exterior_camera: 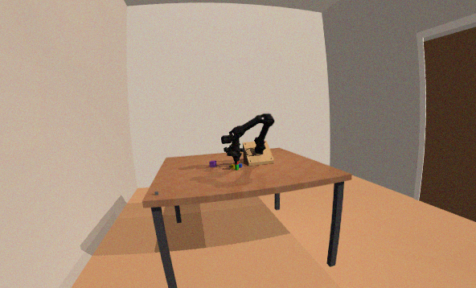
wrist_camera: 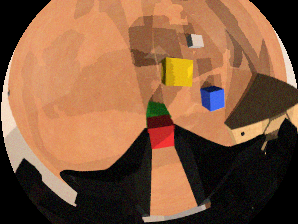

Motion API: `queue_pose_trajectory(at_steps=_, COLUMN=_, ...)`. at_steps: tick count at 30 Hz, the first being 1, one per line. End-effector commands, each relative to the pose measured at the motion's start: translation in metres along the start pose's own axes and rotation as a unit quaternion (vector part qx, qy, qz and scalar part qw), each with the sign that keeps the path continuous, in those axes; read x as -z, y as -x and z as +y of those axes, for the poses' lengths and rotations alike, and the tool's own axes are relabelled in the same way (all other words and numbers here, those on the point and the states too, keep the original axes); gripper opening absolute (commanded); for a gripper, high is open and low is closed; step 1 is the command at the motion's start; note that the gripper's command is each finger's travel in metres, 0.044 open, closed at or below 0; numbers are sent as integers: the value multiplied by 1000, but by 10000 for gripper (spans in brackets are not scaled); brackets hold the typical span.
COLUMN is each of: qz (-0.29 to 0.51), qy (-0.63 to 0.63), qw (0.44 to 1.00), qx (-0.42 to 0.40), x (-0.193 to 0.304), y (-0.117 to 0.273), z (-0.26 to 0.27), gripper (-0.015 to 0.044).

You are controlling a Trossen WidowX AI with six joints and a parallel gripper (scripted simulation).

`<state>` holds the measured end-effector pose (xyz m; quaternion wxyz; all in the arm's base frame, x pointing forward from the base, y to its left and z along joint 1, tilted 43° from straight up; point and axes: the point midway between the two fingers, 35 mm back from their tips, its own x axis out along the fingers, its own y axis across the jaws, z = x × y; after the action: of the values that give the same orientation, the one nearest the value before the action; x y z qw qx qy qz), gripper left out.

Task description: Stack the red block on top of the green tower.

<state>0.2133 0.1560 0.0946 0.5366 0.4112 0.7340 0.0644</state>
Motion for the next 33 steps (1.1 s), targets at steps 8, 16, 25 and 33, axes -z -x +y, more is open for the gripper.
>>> queue_pose_trajectory(at_steps=8, qz=2, qy=-2, qw=1000, qx=1, x=1, y=-2, z=-1, gripper=0)
queue_pose_trajectory(at_steps=16, qz=2, qy=-2, qw=1000, qx=1, x=1, y=-3, z=-1, gripper=0)
queue_pose_trajectory(at_steps=25, qz=2, qy=-2, qw=1000, qx=1, x=1, y=-2, z=-1, gripper=0)
queue_pose_trajectory(at_steps=33, qz=1, qy=-2, qw=1000, qx=1, x=1, y=-2, z=-1, gripper=157)
